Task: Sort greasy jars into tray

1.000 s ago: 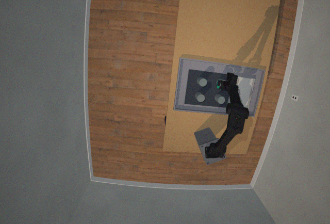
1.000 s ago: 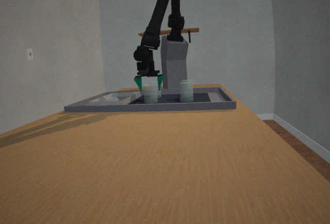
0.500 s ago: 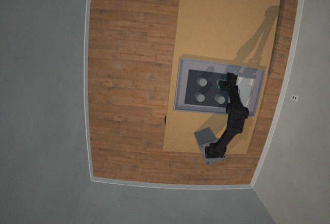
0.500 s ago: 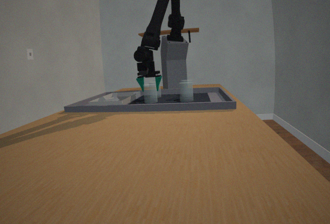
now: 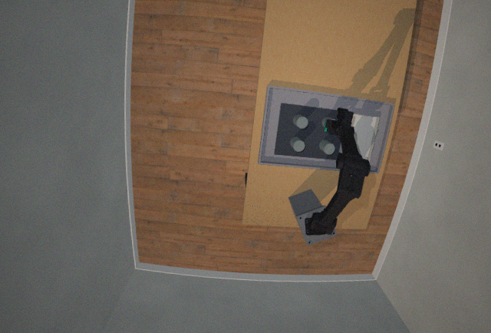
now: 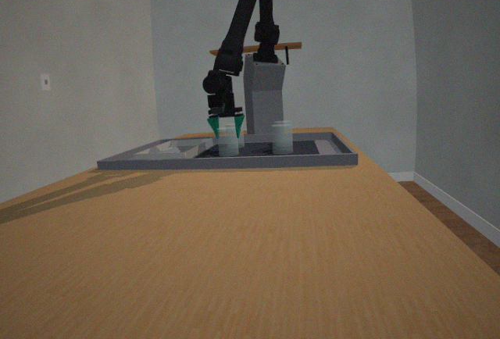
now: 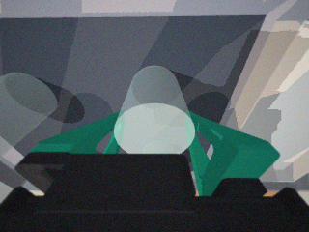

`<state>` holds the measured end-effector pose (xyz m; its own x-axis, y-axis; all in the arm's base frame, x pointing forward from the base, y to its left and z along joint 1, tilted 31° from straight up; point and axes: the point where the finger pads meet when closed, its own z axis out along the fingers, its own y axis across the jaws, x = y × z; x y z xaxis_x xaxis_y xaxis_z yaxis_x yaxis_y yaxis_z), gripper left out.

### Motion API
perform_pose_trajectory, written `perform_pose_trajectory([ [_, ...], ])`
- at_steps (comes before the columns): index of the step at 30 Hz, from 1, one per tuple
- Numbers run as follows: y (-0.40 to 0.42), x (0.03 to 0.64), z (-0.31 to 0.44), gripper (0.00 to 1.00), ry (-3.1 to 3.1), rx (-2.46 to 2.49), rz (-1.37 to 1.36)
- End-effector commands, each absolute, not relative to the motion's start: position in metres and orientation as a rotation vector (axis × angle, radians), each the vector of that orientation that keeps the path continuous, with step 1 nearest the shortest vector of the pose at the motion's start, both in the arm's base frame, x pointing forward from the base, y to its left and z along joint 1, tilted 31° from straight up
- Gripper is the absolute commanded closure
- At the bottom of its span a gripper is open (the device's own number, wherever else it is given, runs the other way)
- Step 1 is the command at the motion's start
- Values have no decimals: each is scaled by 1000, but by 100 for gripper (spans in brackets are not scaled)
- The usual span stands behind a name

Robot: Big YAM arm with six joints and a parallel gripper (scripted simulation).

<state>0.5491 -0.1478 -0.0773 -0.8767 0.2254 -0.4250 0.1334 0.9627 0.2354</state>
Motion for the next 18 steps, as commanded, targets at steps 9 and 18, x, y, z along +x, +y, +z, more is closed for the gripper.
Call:
perform_pose_trajectory([
  [9, -147, 565, -67, 100, 2620, 243, 264],
  [18, -149, 556, -51, 100, 2620, 244, 264],
])
